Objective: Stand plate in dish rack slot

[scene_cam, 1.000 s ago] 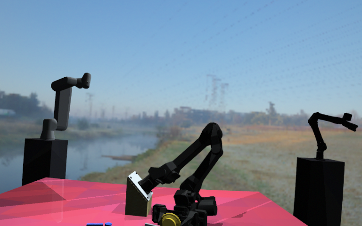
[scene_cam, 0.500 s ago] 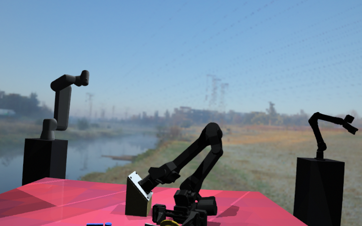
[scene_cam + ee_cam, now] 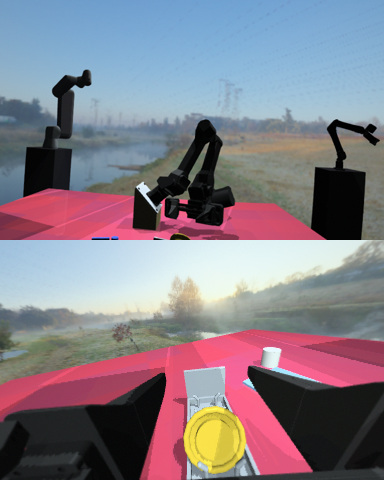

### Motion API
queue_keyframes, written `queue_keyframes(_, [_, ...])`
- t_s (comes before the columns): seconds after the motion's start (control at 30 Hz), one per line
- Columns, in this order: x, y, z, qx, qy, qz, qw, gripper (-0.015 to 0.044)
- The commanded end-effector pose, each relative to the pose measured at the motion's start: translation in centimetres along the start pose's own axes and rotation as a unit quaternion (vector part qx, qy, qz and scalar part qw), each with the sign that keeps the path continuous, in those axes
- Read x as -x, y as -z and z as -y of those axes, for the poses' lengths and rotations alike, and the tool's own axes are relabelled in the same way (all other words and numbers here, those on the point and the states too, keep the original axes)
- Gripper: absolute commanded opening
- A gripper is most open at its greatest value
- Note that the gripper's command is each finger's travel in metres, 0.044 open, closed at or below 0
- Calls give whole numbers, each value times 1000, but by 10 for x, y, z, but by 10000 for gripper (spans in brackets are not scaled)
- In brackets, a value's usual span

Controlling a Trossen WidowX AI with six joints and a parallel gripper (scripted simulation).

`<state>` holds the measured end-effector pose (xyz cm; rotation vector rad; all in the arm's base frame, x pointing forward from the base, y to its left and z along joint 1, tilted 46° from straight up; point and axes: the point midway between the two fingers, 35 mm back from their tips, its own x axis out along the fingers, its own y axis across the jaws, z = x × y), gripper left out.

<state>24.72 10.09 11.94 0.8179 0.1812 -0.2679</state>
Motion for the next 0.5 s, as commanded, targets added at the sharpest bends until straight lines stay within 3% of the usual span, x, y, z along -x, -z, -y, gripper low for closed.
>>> queue_keyframes(0.0, [1,-34,-2,4,-3,6,1000,400])
queue_keyframes(0.27, [1,-53,0,11,-4,11,1000,400])
queue_keyframes(0.47, [-11,-53,7,91,34,-13,995,400])
